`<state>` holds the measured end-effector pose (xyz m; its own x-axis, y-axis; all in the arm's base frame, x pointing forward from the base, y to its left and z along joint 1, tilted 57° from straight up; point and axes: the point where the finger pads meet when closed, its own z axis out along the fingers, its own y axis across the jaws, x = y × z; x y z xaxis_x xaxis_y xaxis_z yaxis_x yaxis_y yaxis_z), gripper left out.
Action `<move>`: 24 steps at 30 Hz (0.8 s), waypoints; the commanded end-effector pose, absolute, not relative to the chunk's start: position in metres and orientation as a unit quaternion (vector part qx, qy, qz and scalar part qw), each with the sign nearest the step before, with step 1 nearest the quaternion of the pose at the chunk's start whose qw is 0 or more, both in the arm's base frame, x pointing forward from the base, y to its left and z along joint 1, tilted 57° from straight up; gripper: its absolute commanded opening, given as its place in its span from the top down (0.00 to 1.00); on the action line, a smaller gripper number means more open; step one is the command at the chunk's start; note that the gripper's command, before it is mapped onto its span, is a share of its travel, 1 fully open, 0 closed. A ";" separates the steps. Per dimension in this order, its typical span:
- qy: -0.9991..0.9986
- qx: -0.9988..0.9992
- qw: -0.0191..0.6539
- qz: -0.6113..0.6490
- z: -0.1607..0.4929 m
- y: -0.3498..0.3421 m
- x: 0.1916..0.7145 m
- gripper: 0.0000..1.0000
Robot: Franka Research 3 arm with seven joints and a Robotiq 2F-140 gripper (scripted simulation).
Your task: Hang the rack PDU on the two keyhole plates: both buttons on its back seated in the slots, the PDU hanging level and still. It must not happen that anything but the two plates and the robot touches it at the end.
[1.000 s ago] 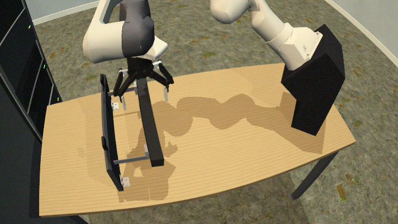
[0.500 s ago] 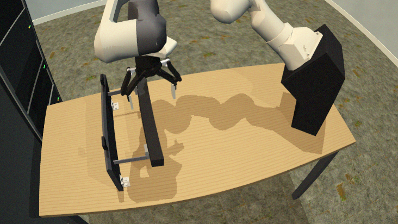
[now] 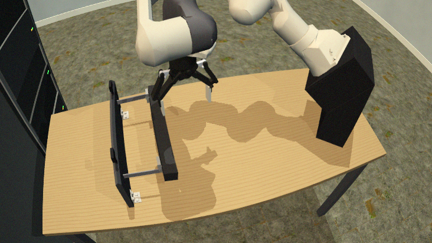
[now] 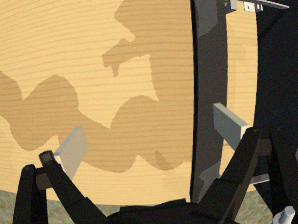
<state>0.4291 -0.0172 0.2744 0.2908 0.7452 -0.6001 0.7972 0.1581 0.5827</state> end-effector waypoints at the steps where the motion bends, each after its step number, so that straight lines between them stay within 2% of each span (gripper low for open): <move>1: 0.564 0.670 0.482 0.002 0.272 -0.018 0.424 0.00; 11: 0.564 0.670 0.482 0.002 0.253 -0.020 0.402 0.00; 24: 0.564 0.670 0.482 0.002 0.251 -0.021 0.399 0.00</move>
